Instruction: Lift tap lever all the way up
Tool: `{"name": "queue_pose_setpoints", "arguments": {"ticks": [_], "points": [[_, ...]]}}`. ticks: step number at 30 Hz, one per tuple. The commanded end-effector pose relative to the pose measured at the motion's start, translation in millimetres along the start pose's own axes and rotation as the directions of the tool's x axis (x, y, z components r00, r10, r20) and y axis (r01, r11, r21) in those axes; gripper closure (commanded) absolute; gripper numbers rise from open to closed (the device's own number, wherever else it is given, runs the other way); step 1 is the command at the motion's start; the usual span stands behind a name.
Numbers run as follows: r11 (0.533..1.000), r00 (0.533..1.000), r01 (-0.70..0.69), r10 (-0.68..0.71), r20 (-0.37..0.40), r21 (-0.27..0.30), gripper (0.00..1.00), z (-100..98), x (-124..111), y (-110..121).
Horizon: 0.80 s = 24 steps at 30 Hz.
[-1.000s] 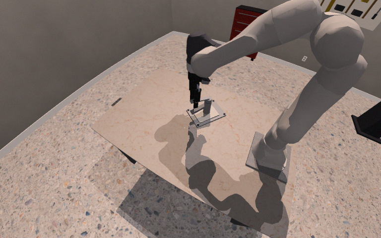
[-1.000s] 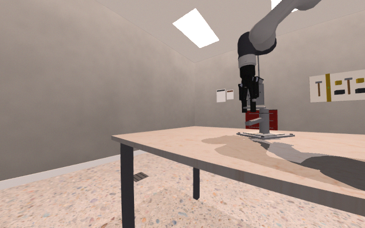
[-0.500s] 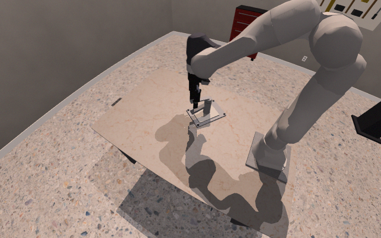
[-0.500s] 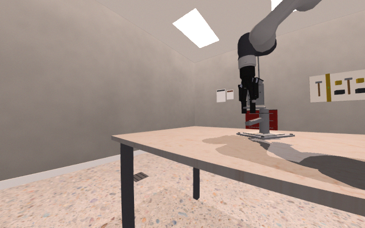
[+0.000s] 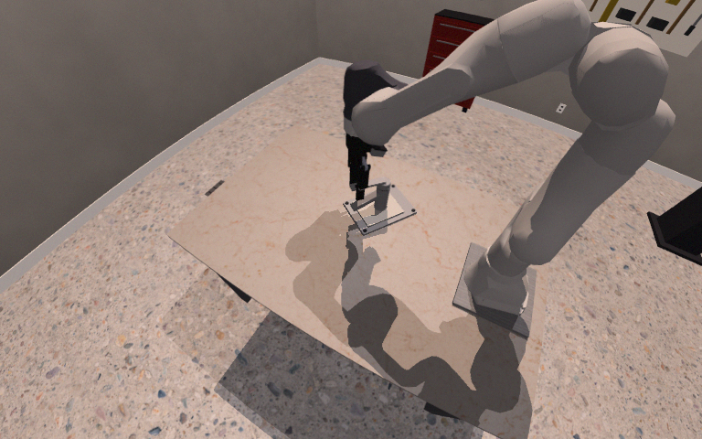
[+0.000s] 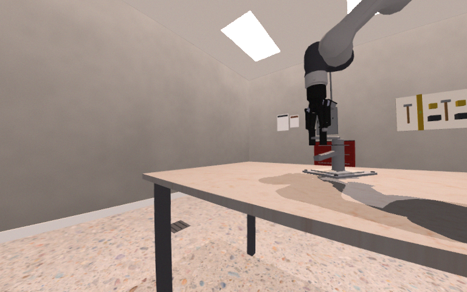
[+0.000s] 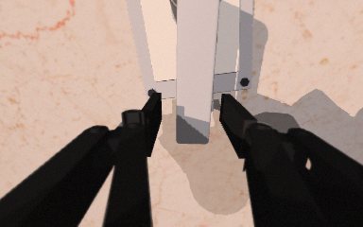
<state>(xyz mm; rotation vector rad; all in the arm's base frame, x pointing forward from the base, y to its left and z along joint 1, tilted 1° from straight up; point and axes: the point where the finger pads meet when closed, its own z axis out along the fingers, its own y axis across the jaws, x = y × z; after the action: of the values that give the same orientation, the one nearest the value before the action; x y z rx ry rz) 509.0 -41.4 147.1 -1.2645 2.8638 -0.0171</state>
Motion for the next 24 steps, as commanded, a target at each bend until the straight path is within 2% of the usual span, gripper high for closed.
{"name": "queue_pose_setpoints", "arguments": {"ticks": [1,19,20,24], "points": [[1.000,1.000,-0.002,0.002,-0.003,0.000,0.56,1.6,0.2,0.3],[1.000,1.000,-0.002,0.002,-0.003,0.000,0.56,1.6,0.2,0.3],[1.000,1.000,-0.002,0.002,-0.003,0.000,0.90,1.6,0.2,0.3],[1.000,1.000,-0.002,0.002,-0.003,0.000,0.90,1.6,0.2,0.3]]}}
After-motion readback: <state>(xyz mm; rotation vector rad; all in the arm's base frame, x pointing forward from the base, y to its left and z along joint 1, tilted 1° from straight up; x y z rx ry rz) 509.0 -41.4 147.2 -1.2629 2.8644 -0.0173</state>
